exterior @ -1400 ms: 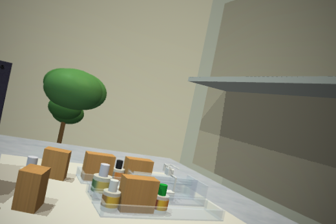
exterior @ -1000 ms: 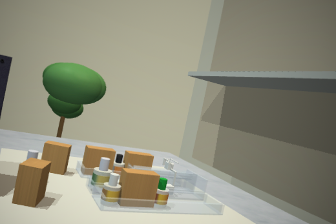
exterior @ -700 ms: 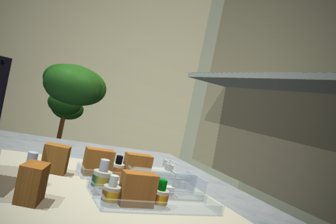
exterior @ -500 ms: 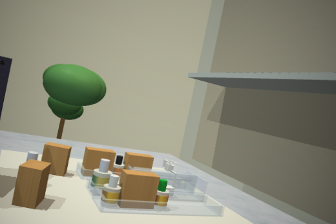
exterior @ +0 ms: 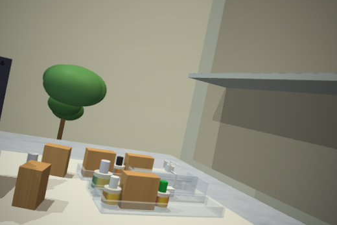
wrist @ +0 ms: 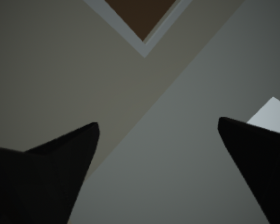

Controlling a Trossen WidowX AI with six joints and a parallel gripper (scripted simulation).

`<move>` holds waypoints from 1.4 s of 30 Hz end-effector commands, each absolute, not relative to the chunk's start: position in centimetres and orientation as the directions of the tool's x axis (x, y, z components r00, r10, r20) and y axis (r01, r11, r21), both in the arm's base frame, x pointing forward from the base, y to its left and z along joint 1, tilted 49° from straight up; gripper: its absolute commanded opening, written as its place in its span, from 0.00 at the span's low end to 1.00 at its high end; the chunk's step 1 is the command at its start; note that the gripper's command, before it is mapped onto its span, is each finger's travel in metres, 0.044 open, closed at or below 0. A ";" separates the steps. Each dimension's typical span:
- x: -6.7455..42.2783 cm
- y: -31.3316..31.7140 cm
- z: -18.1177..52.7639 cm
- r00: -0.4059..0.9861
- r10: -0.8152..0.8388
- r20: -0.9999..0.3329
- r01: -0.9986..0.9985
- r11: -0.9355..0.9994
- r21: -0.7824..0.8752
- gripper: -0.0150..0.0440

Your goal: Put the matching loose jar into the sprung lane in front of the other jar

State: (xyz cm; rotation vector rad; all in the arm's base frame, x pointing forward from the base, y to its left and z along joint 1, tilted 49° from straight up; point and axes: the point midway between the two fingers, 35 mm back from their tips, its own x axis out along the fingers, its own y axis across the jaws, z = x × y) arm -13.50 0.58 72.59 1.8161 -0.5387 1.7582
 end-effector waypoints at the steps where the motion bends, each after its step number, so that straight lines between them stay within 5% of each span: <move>1: -7.3 0.3 72.6 0.202 0.070 0.977 -0.646 -0.740 0.186 1.00; 11: 8.8 0.8 69.4 0.556 0.052 0.830 -0.620 -0.639 0.455 1.00; 26: 29.3 4.3 55.4 0.927 0.041 0.372 -0.341 -0.317 0.885 1.00; 34: 36.6 6.9 43.5 0.999 0.033 0.015 -0.012 -0.079 0.997 1.00; 42: 39.6 9.0 30.2 0.939 -0.019 -0.345 0.340 0.221 0.914 1.00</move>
